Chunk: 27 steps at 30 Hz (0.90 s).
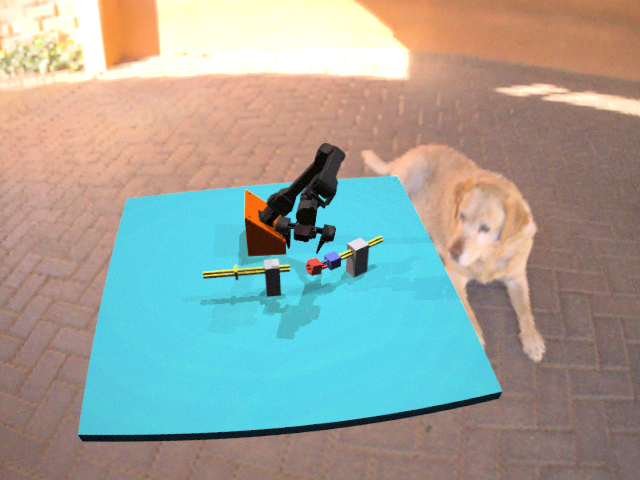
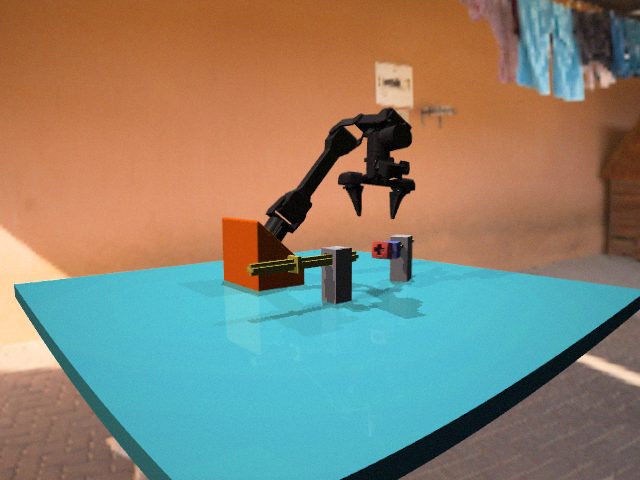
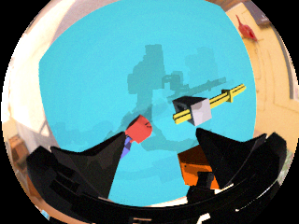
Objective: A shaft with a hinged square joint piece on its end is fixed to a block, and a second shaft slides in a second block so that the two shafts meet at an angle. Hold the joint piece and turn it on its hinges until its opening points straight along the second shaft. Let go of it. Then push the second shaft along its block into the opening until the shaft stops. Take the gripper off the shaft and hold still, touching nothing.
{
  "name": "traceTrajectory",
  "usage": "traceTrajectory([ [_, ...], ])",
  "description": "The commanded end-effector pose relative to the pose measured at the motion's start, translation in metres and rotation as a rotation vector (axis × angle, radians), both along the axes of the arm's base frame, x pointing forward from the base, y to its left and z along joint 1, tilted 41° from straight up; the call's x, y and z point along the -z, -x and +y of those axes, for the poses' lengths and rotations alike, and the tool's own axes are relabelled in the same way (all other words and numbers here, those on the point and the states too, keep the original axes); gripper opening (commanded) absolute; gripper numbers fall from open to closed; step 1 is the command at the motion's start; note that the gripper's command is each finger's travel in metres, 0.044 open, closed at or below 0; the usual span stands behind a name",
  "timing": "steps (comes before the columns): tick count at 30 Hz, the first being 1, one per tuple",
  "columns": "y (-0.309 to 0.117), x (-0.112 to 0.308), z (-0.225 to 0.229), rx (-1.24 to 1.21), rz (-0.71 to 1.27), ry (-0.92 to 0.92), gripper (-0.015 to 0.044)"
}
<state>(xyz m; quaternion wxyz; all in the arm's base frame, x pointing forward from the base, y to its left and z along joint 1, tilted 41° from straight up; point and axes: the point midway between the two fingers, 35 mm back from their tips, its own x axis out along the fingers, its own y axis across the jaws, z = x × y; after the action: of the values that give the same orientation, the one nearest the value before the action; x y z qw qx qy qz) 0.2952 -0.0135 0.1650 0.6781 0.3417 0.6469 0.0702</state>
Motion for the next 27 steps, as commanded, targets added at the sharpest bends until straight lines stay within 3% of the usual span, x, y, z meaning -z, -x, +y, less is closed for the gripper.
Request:
traceTrajectory([
  [1, 0.0001, 0.0017, 0.0012, 0.084, 0.056, -0.006, 0.044],
  [27, -0.0015, 0.0083, 0.0083, 0.696, 0.422, -0.082, 0.044],
])
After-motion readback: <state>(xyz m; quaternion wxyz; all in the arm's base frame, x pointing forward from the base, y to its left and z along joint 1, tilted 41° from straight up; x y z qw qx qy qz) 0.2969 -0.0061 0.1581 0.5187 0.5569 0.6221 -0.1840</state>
